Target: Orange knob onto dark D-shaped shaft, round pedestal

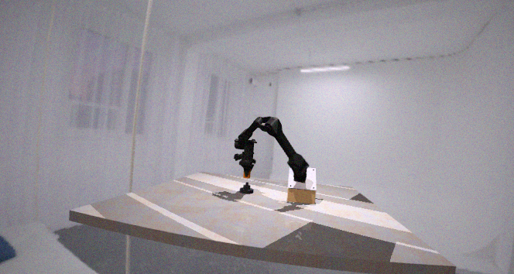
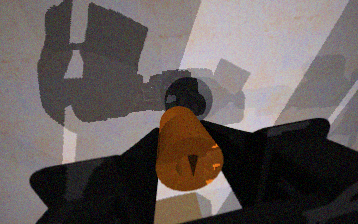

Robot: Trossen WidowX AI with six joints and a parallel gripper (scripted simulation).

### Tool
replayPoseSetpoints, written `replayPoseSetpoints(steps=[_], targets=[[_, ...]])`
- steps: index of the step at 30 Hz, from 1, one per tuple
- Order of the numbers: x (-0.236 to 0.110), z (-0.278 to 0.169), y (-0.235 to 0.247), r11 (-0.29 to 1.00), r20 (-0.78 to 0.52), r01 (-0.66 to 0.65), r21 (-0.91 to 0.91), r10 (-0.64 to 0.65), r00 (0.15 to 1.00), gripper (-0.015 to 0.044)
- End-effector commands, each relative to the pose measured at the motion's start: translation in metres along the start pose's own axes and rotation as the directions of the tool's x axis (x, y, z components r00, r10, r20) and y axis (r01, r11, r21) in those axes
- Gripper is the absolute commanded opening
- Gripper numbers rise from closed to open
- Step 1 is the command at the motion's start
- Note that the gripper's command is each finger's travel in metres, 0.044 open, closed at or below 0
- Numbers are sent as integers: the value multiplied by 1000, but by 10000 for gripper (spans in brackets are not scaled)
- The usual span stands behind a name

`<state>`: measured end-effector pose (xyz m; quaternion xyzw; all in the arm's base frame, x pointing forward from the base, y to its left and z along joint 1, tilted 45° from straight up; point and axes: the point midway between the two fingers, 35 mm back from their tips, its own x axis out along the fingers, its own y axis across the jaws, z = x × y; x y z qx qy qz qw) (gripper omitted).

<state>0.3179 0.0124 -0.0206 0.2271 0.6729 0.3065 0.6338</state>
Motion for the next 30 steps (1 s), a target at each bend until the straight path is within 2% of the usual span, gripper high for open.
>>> replayPoseSetpoints(steps=[1,10,17,30], targets=[[3,1,-14,1000,4,5,-4,-5,1000,0],[12,1,-28,1000,3,3,-5,-3,1000,0],[34,1,-27,1000,4,2,-5,-2,1000,0],[32,2,-28,1000,4,2,-13,-2,1000,0]])
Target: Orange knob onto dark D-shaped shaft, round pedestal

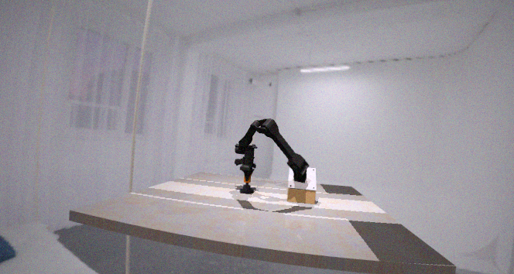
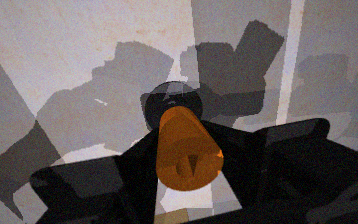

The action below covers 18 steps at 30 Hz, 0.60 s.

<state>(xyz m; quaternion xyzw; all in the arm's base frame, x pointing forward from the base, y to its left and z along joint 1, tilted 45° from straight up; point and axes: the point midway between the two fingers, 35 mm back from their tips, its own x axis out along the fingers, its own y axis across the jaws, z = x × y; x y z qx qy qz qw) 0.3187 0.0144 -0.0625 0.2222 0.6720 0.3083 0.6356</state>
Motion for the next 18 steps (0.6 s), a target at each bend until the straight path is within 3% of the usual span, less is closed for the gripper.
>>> replayPoseSetpoints(steps=[1,18], targets=[[1,1,0,1000,4,-3,-3,3,1000,0],[-3,-1,2,1000,4,-3,-12,3,1000,0]])
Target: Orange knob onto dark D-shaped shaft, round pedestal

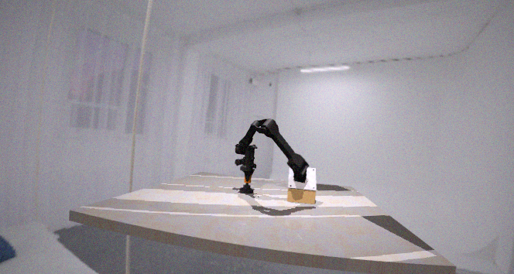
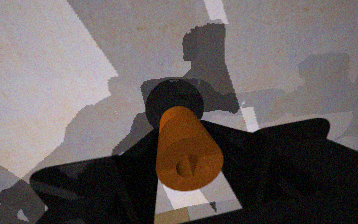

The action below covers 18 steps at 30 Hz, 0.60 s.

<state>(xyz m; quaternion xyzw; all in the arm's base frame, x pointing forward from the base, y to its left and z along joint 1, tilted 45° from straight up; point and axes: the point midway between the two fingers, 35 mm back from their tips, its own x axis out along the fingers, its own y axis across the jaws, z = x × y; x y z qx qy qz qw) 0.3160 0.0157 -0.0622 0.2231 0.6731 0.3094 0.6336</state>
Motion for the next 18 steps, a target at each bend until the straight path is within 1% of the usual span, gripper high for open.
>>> replayPoseSetpoints(steps=[1,6,18], targets=[[-4,1,1,1000,8,1,-31,0,1000,0],[-4,3,0,979,8,2,-202,0,1000,0],[0,2,-1,977,8,2,-212,0,1000,0]])
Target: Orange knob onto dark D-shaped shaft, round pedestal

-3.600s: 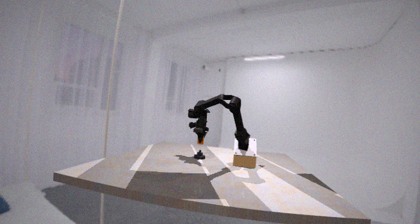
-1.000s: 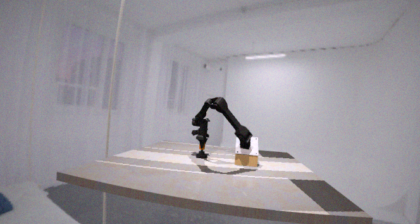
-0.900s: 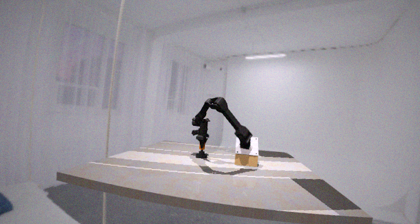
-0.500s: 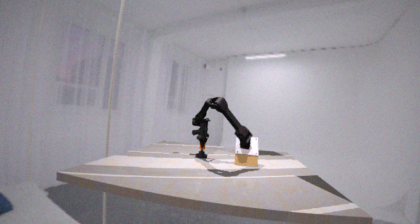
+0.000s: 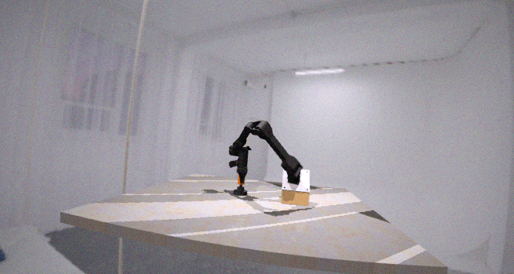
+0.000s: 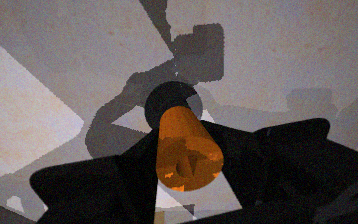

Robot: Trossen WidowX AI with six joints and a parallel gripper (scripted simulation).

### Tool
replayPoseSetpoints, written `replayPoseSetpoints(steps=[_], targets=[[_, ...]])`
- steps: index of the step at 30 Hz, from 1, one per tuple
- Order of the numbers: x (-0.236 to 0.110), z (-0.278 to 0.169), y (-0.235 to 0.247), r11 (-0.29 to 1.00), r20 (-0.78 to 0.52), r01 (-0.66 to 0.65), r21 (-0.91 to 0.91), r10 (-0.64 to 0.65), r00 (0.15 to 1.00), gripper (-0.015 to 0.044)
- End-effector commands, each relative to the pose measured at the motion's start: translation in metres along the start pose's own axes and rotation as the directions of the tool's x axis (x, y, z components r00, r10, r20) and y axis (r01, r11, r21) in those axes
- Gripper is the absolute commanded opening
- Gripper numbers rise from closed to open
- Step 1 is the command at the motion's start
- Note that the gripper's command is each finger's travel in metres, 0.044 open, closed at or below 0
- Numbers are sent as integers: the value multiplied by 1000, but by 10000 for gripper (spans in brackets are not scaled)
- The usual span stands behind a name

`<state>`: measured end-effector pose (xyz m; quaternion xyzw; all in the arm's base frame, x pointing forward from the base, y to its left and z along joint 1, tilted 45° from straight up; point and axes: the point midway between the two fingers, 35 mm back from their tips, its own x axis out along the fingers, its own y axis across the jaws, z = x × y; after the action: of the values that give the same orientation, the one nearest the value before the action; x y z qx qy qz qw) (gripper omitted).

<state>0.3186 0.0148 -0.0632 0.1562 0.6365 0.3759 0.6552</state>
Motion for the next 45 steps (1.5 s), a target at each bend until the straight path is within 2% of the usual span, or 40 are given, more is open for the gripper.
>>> replayPoseSetpoints(steps=[1,45], targets=[[0,-1,1,1000,3,-1,-6,1,1000,0],[-3,1,1,999,3,-1,-33,1,1000,0]])
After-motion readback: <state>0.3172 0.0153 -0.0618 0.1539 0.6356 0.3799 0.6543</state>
